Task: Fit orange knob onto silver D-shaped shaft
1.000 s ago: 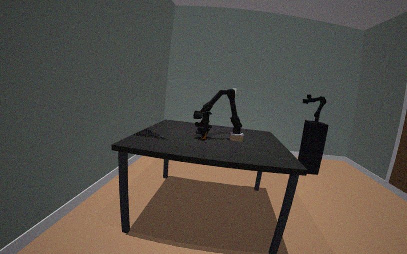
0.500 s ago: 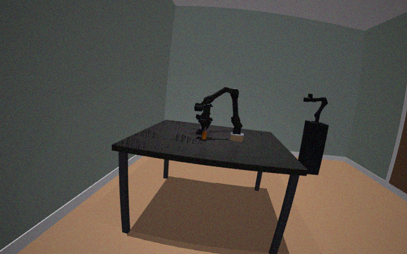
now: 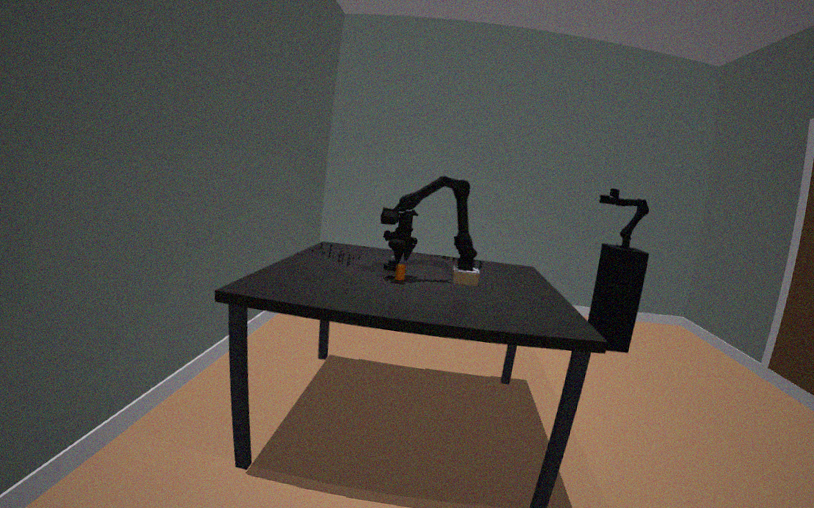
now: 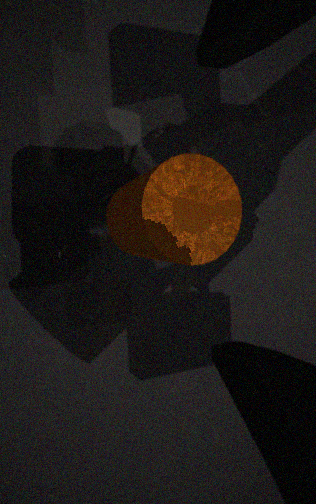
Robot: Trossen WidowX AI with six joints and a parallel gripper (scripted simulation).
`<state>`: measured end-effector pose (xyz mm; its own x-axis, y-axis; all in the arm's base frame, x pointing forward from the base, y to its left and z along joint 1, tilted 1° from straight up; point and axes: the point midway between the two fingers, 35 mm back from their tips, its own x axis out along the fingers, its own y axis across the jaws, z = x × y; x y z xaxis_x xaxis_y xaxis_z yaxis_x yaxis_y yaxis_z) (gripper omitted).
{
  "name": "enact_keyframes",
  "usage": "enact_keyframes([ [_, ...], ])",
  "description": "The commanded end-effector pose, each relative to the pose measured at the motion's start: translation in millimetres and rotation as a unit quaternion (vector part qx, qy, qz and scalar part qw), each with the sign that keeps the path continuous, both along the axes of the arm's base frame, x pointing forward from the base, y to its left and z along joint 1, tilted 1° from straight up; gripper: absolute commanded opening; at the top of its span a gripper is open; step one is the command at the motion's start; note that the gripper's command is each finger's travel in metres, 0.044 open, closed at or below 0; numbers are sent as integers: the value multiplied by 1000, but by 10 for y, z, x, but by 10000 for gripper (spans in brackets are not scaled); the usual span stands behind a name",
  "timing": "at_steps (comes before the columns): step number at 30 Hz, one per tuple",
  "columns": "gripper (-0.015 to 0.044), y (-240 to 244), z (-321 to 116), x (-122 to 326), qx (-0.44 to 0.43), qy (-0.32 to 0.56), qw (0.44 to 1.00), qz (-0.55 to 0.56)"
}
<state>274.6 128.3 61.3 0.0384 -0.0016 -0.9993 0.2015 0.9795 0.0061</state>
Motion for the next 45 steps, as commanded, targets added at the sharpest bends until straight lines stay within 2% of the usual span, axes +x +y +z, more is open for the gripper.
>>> enact_keyframes([
  [1, 440, -5, -53, 10, -2, -2, 1000, -1],
  [41, 440, -14, -668, 29, -2, -2, 1000, -1],
  [45, 335, -14, -668, 29, -2, -2, 1000, -1],
])
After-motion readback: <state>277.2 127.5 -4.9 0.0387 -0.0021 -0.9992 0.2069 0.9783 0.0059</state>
